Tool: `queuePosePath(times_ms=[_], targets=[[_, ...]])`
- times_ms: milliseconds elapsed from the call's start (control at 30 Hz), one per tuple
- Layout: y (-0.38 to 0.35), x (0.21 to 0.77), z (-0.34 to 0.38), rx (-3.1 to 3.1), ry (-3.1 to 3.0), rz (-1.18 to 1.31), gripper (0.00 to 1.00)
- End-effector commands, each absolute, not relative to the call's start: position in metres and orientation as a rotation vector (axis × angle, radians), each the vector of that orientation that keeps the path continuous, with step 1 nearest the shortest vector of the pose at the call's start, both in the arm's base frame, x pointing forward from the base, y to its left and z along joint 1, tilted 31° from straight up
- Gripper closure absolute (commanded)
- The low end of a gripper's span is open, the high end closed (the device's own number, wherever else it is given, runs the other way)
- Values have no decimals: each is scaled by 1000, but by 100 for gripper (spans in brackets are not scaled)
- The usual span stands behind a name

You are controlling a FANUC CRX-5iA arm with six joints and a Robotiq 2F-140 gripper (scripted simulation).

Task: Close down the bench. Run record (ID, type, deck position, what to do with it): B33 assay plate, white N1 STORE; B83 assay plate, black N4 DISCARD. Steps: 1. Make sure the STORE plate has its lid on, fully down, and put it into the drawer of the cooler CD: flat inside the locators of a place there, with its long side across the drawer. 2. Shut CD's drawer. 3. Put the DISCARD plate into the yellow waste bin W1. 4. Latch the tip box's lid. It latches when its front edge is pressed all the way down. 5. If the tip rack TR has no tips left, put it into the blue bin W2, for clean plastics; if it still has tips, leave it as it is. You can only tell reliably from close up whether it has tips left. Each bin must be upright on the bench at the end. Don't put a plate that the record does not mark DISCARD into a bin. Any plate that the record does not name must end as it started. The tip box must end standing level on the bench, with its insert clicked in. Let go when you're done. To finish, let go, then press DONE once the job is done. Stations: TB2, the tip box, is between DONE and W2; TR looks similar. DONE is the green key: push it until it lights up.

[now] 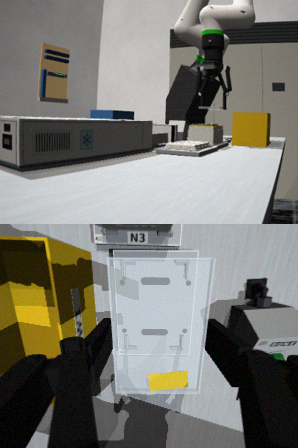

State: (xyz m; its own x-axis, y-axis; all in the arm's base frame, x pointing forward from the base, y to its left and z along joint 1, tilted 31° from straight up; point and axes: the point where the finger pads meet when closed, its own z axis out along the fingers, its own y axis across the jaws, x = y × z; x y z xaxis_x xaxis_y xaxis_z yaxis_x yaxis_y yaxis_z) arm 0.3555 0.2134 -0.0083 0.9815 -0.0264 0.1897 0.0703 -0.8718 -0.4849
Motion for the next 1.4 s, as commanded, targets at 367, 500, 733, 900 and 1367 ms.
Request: queuePosePath(times_ms=[367,500,733,900,1367], targets=[[209,357,0,-2615,13,-250,90],[210,362,1,-2614,24,-247,90],[210,381,5,-2614,24,-247,90],[211,394,8,-2614,24,-247,90],[212,425,16,-2614,24,-247,90]])
